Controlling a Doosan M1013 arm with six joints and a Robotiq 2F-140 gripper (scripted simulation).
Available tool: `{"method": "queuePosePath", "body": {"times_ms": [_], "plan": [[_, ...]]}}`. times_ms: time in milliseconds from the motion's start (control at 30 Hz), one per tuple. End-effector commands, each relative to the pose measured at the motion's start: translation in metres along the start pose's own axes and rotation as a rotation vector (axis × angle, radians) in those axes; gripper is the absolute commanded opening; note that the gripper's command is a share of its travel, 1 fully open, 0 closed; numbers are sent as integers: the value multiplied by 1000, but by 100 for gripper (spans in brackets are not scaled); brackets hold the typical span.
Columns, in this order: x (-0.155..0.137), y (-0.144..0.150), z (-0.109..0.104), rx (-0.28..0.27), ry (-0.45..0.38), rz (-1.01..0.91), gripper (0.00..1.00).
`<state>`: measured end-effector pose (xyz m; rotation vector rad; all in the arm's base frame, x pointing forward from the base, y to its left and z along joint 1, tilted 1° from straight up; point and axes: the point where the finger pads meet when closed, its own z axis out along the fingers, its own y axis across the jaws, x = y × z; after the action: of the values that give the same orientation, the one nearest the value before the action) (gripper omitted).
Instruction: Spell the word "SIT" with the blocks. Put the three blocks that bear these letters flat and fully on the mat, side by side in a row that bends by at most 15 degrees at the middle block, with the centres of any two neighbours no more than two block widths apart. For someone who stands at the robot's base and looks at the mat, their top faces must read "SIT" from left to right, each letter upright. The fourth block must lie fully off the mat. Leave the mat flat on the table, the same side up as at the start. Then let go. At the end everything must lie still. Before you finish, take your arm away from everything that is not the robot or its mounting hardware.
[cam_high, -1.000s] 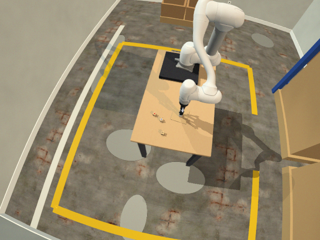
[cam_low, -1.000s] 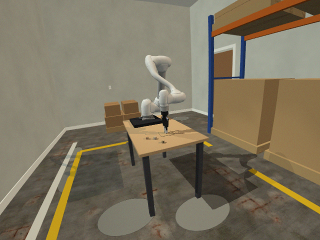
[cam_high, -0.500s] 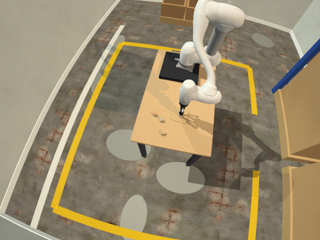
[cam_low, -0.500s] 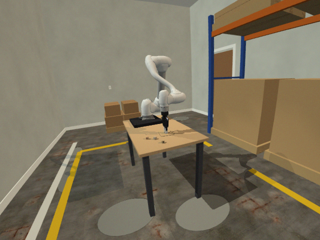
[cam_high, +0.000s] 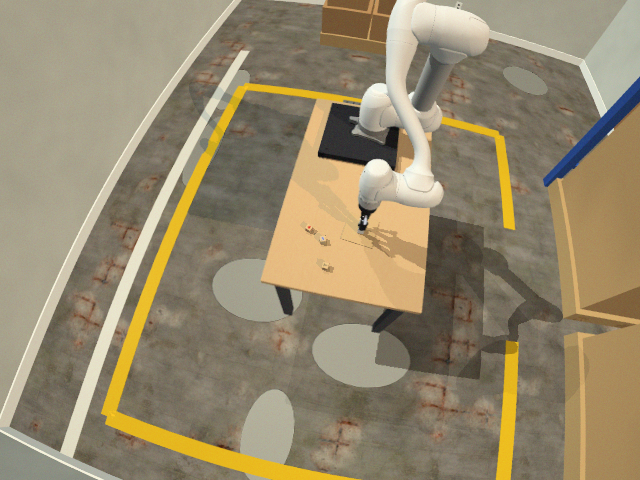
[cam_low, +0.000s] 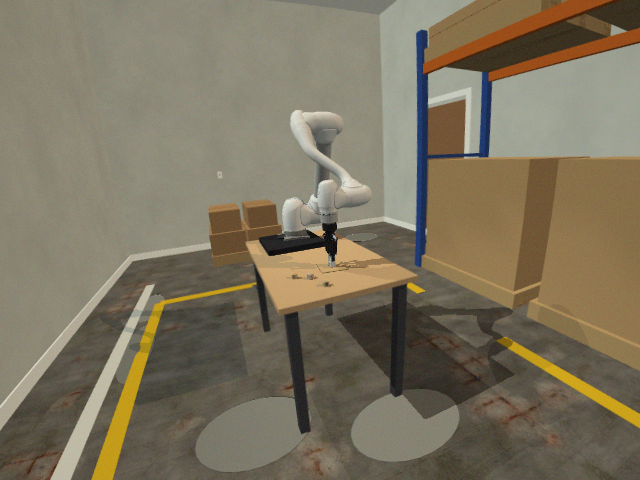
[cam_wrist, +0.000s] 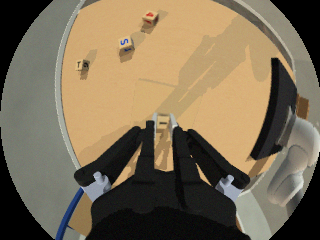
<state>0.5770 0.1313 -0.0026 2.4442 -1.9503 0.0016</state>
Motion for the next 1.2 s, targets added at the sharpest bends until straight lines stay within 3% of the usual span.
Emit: {"method": "queuePosePath", "body": {"times_ms": [0, 667, 1167], "plan": [[0, 0, 0, 0, 0, 0, 13], [0, 0, 0, 0, 0, 0, 13], [0, 0, 0, 0, 0, 0, 25]]}}
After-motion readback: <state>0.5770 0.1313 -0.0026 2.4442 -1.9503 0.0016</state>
